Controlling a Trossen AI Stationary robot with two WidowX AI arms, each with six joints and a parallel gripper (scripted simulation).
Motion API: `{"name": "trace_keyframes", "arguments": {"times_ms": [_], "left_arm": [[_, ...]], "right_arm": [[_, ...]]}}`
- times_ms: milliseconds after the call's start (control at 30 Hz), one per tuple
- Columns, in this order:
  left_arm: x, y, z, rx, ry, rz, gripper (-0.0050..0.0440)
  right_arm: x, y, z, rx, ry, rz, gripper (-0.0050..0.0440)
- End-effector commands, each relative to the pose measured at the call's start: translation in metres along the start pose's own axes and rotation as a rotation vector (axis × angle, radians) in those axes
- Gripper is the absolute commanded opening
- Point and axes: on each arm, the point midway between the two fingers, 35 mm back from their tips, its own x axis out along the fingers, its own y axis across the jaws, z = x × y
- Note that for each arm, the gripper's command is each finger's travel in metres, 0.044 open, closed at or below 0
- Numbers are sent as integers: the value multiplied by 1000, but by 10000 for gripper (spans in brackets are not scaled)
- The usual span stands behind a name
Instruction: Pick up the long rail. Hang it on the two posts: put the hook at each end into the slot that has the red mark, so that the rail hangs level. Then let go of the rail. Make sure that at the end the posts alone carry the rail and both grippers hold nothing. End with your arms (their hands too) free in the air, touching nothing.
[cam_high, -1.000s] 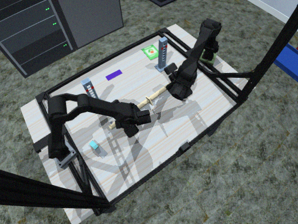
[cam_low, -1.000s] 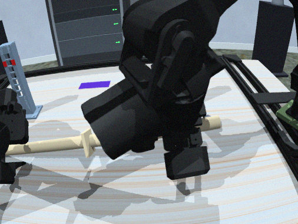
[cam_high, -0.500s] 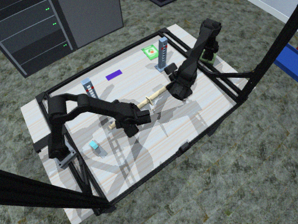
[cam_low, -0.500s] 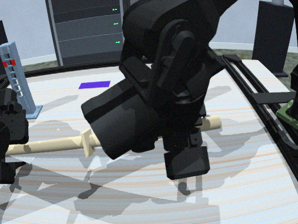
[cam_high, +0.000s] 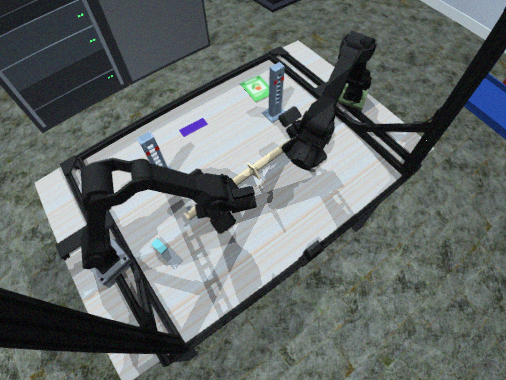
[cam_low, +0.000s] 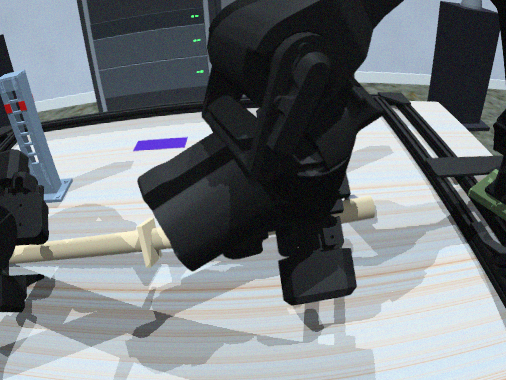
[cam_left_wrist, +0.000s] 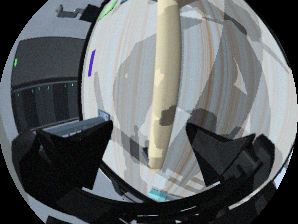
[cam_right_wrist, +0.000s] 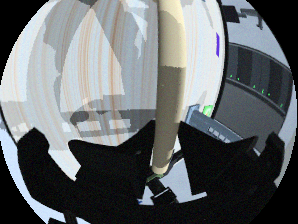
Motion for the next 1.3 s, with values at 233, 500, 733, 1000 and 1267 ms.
{"name": "trace_keyframes", "arguments": {"times_ms": [233,500,733,1000,1267], "left_arm": [[1,-10,0,-4,4,-39,440],[-26,-8,-1,-4,4,-38,440],[-46,-6,-3,-4,3,-37,440],[-49,-8,0,-4,3,-37,440],[-40,-3,-1,-8,37,-122,320]], "right_arm": [[0,-1,1,2,-4,-5,0],[0,-1,1,2,-4,-5,0],[0,-1,1,2,-4,-5,0],[0,-1,1,2,-4,-5,0],[0,-1,1,3,-5,-4,0]]}}
